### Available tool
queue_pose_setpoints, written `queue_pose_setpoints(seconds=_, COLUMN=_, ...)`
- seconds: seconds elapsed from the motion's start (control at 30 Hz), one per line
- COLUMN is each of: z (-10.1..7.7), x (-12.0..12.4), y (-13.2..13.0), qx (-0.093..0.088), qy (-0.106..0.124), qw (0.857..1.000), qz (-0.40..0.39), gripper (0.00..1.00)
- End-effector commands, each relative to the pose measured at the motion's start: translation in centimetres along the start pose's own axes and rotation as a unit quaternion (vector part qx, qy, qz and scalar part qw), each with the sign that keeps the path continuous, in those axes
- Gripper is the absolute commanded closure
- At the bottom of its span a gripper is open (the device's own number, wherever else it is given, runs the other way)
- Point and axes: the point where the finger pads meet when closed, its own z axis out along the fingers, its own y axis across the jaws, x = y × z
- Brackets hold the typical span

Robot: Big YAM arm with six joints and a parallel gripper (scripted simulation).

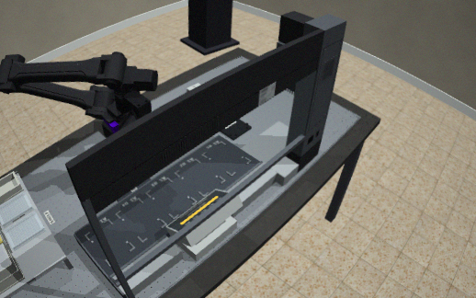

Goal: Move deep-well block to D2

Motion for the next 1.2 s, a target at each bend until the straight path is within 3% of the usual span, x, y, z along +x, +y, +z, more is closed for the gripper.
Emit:
queue_pose_setpoints(seconds=0.0, z=-1.9, x=-1.7, y=-2.8, qx=-0.016, qy=-0.015, qw=0.997, qz=0.073, gripper=0.00)
queue_pose_setpoints(seconds=0.53, z=-1.7, x=-2.0, y=-10.1, qx=-0.012, qy=-0.014, qw=0.977, qz=0.211, gripper=0.00)
queue_pose_setpoints(seconds=0.83, z=-1.6, x=-2.7, y=-14.7, qx=-0.014, qy=-0.021, qw=0.951, qz=0.307, gripper=0.00)
queue_pose_setpoints(seconds=0.93, z=-1.3, x=-3.1, y=-14.8, qx=-0.011, qy=-0.014, qw=0.951, qz=0.308, gripper=0.00)
queue_pose_setpoints(seconds=1.17, z=-1.6, x=-2.9, y=-18.9, qx=-0.012, qy=-0.022, qw=0.924, qz=0.381, gripper=0.00)
